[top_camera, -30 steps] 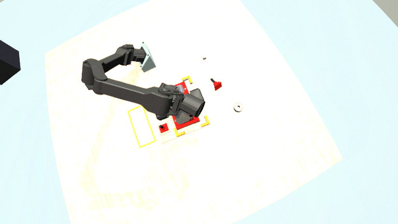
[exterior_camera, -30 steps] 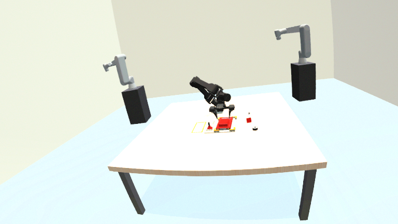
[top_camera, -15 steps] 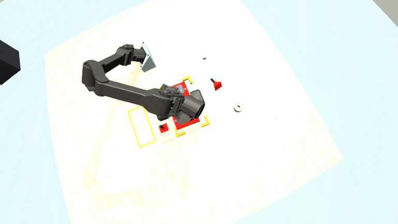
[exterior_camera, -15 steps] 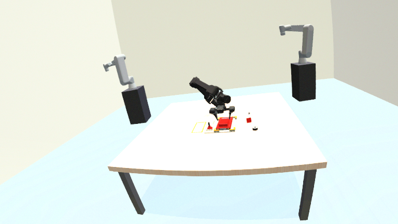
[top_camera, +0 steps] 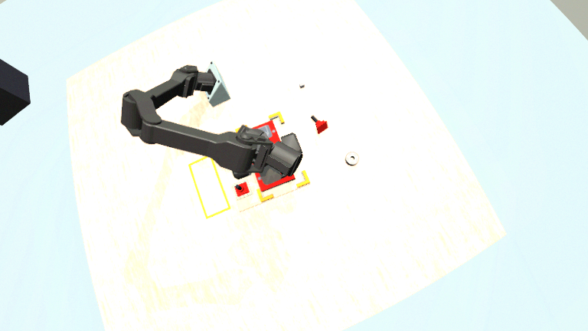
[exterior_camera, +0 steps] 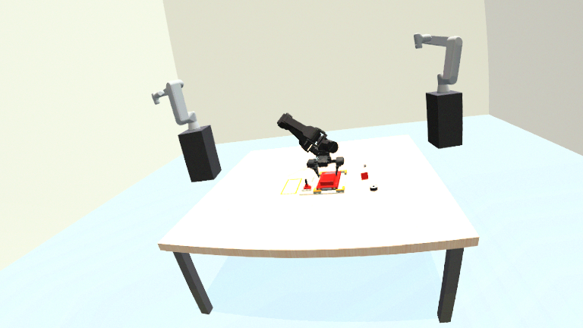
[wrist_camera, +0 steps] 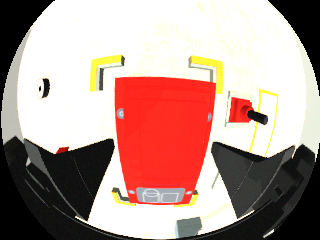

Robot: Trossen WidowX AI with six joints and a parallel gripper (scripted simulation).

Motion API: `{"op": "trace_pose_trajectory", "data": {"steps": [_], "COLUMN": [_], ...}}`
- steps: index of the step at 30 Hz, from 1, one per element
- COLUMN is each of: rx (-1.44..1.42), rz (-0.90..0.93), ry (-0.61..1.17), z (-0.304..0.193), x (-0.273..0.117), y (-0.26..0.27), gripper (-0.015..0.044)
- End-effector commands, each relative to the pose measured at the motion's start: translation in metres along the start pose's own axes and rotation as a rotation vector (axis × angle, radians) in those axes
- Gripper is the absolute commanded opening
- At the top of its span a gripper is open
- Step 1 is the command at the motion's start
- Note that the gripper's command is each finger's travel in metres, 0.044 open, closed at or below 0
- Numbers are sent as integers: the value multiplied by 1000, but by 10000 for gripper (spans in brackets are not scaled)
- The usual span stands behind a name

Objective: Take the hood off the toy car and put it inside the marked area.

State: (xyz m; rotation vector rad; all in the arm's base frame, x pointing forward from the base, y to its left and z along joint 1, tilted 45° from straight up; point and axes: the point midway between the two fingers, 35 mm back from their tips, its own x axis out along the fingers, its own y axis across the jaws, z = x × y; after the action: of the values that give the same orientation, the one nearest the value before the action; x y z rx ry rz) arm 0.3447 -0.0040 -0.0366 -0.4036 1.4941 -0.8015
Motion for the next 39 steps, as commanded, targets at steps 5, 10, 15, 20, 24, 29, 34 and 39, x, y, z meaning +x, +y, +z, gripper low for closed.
{"op": "trace_pose_trajectory", "data": {"steps": [5, 10, 15, 20, 24, 29, 34, 39], "rx": [-7, -7, -7, -7, -7, -7, -7, 0], "rz": [-6, -6, -7, -7, -7, -7, -7, -1], "ry": [2, 2, 2, 1, 1, 1, 1, -1], "z": [-1, -1, -1, -1, -1, -1, -1, 0], "x": [6, 8, 11, 13, 15, 17, 20, 16], "y": [-1, -1, -1, -1, -1, -1, -1, 0], "gripper": [440, 440, 440, 440, 440, 440, 440, 328]}}
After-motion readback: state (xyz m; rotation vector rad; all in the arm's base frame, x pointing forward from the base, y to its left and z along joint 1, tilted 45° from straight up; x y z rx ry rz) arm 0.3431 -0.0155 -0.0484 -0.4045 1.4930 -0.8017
